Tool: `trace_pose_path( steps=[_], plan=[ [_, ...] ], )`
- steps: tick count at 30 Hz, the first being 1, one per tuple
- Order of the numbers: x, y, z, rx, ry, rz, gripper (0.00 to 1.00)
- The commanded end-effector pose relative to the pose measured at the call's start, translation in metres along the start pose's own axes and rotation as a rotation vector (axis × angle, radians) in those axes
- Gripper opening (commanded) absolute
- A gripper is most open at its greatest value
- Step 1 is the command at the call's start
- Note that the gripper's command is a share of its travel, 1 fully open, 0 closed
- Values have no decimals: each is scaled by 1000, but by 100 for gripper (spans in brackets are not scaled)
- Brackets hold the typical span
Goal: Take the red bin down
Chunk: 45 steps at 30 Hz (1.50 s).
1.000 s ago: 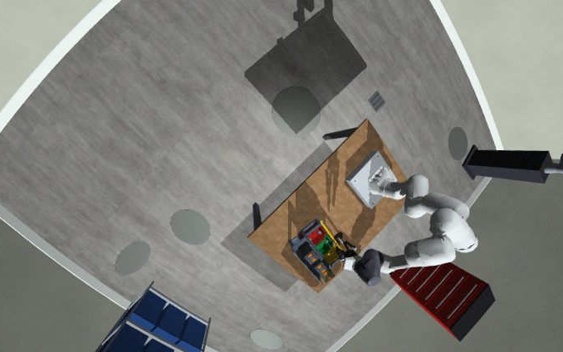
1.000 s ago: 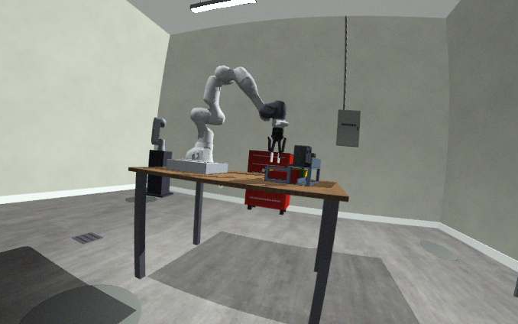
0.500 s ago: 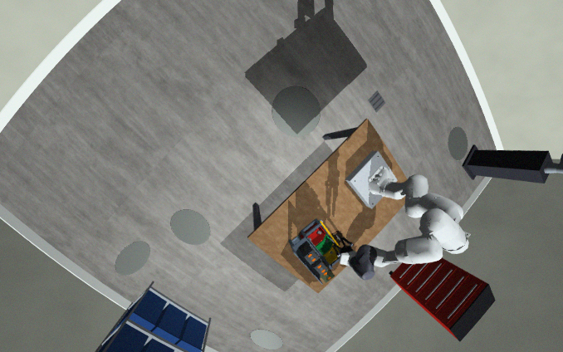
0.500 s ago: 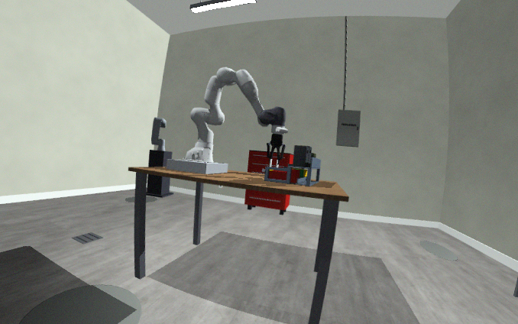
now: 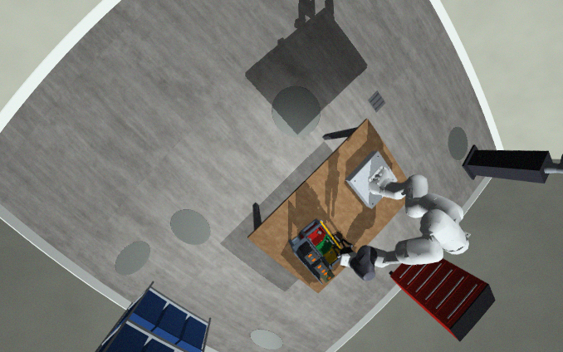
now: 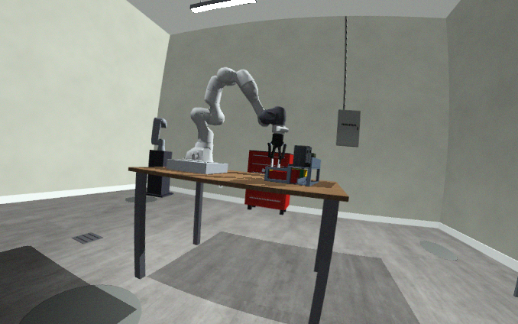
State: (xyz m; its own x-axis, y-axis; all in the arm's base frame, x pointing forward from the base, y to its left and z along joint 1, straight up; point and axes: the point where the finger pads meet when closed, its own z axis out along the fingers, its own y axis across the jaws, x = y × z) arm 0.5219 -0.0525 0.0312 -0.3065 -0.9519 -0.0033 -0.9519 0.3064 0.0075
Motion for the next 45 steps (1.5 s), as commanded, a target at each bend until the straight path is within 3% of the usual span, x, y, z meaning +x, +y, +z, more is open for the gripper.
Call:
trace_pose_path(
  steps=[1,45],
  plan=[
    [0,-2,-3,2,0,13,28],
    [0,0,-9,5,-1,15,28]
  ],
)
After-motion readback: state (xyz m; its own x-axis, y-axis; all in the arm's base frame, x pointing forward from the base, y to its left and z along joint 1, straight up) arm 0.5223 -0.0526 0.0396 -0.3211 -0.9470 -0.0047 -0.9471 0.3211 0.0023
